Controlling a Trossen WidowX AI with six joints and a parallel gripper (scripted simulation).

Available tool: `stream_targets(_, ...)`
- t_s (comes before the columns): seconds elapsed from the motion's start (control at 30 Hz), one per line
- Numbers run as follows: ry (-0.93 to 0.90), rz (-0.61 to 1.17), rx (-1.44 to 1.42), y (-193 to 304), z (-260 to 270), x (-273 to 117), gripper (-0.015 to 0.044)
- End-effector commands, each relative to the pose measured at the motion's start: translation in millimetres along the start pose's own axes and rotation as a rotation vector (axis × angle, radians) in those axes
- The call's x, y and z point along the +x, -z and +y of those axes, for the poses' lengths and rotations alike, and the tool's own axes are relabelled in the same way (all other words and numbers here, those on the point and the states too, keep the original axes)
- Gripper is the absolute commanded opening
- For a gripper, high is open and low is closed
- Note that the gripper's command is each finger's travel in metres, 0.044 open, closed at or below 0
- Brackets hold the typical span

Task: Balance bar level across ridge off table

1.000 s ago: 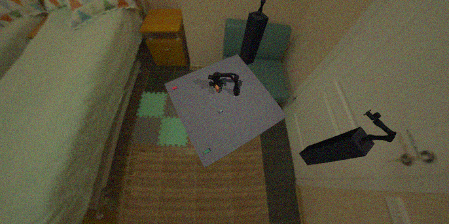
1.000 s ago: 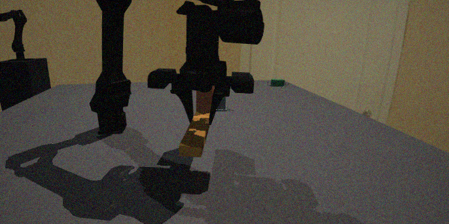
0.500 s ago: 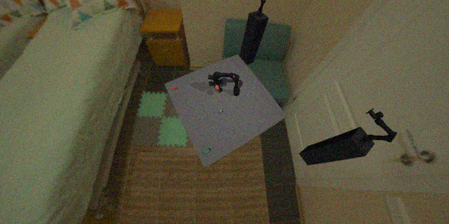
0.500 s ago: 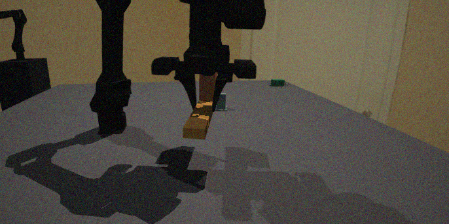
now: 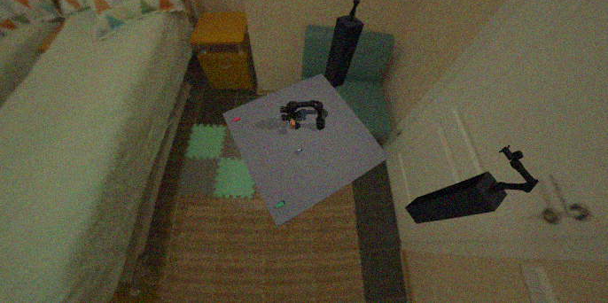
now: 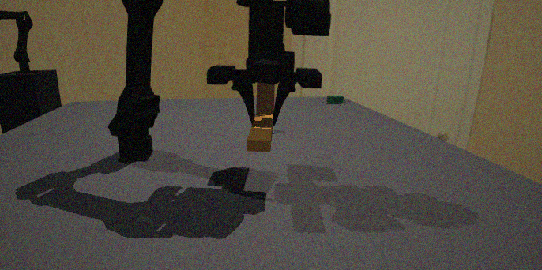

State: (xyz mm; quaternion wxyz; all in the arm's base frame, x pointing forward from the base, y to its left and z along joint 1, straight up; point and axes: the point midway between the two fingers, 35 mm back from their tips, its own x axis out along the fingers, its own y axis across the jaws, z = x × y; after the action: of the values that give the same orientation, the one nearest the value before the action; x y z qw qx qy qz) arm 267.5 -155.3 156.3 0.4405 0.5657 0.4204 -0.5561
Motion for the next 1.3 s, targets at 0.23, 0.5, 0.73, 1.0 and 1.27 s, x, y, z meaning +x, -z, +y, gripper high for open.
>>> stream_targets(0.23,-0.001,0.002,-0.003,36,15,-1,0.0)
stream_targets(0.5,-0.002,0.005,-0.008,64,22,-2,0.0)
stream_targets(0.73,-0.002,0.007,-0.011,90,26,-2,0.0)
stream_targets(1.0,-0.002,0.01,-0.016,119,29,-3,0.0)
stream_targets(1.27,-0.002,0.013,-0.02,150,28,-4,0.0)
